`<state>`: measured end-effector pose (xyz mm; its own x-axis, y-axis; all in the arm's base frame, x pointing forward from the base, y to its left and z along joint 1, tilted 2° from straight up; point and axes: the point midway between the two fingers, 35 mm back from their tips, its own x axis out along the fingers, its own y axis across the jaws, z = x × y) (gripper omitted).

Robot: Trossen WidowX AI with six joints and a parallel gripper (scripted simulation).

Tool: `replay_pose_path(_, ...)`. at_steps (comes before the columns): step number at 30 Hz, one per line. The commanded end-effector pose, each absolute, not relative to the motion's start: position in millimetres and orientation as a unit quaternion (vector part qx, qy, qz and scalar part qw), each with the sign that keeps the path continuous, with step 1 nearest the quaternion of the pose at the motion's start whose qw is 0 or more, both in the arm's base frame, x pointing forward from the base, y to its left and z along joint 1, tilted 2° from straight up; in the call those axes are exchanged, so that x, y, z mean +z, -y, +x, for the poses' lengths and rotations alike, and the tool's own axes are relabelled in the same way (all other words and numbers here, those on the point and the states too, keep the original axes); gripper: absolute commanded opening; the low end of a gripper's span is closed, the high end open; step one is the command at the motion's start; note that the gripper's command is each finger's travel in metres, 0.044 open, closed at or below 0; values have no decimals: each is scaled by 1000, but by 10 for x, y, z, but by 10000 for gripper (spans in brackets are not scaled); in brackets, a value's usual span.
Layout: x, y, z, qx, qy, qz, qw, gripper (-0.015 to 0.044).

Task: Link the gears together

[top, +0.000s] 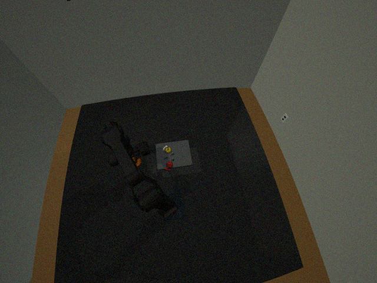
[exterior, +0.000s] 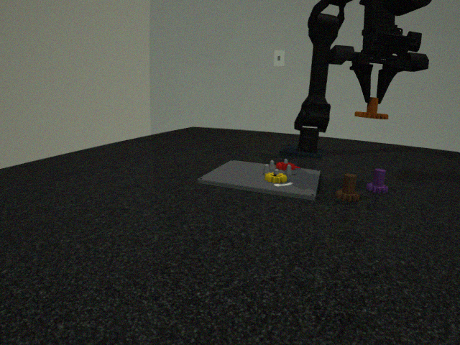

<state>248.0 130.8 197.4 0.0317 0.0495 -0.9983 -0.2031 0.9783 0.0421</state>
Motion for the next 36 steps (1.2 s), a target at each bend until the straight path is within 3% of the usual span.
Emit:
replay_pose_path(1, 1905, -1227, 2527, 87, -693, -58, 714, 0)
replay_pose_path(36, 1544, -566, 2880, 83, -692, -58, 715, 0)
